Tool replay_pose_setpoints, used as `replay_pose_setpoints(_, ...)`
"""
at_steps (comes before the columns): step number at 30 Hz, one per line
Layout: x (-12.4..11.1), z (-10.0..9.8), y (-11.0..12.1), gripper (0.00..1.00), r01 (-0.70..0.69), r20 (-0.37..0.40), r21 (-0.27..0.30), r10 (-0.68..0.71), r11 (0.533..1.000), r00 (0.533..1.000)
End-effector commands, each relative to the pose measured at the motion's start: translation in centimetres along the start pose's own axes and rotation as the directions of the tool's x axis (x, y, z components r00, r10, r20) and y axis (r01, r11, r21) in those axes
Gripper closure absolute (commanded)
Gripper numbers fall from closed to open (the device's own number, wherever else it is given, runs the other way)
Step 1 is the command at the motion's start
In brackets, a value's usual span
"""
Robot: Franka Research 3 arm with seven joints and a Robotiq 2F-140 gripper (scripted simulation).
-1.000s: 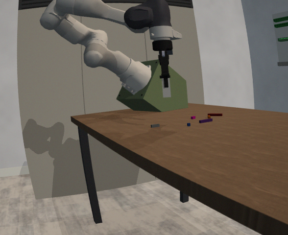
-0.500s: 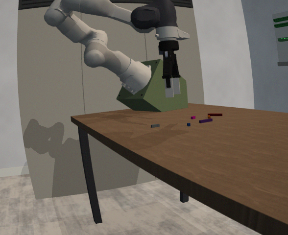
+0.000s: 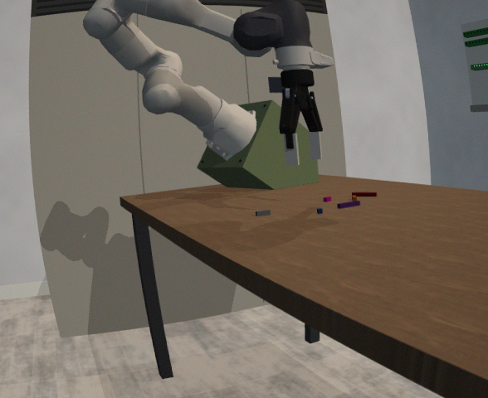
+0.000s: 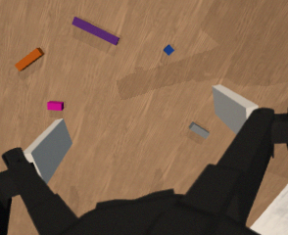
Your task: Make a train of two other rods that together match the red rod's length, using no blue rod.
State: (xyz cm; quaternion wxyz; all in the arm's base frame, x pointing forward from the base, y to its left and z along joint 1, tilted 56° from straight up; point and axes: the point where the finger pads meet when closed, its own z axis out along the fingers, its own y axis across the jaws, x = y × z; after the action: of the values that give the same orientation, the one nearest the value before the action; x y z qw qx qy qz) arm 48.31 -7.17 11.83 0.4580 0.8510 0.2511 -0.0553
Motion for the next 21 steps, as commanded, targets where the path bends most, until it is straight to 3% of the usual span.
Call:
replay_pose_setpoints(1,0.5,-0.2,-0.5,0.0,-0.14,-0.011,-0.003,0.14,0.99,0.99)
replay_pose_setpoints(18,2.3,0.1,-3.0,0.0,-0.369,-0.012,0.0,0.369,0.929,0.929)
replay_pose_setpoints(21,2.8,0.2,-3.8,0.0,-0.432,-0.012,0.0,0.432,0.902,0.902)
